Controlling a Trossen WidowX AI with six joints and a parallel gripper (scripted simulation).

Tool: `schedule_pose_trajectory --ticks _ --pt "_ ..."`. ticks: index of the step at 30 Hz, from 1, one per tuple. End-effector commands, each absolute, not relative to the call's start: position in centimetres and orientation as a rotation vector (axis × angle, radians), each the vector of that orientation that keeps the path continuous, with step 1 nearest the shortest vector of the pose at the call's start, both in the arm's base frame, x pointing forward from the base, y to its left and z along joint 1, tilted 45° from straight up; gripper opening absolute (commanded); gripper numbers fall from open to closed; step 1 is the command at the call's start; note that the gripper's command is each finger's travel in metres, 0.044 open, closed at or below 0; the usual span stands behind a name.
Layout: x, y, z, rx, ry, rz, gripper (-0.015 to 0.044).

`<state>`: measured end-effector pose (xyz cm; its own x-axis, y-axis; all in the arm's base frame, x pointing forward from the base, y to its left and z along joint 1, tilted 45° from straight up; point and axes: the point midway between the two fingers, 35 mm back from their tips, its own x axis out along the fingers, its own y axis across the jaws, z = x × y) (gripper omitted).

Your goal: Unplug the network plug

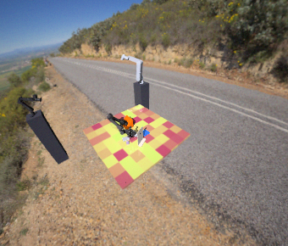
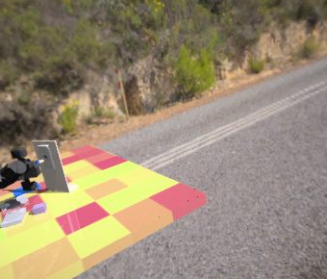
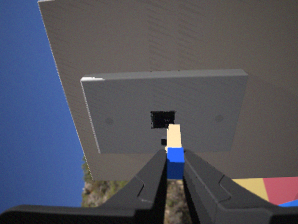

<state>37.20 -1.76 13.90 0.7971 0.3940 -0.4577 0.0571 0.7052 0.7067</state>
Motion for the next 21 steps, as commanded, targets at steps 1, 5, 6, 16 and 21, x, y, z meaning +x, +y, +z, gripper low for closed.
schedule_pose_trajectory --ticks 1,5,6,16,21 --pt "36.9 -1.8 14.0 0.772 0.635 0.208 0.0" --pt "36.6 -1.8 14.1 0.772 0.636 0.208 0.0" --pt "36.6 -1.9 14.1 0.772 0.636 0.208 0.0" --pt "36.1 -2.1 14.4 0.772 0.636 0.208 0.0" --pt "35.8 -2.2 14.5 0.771 0.636 0.207 0.0"
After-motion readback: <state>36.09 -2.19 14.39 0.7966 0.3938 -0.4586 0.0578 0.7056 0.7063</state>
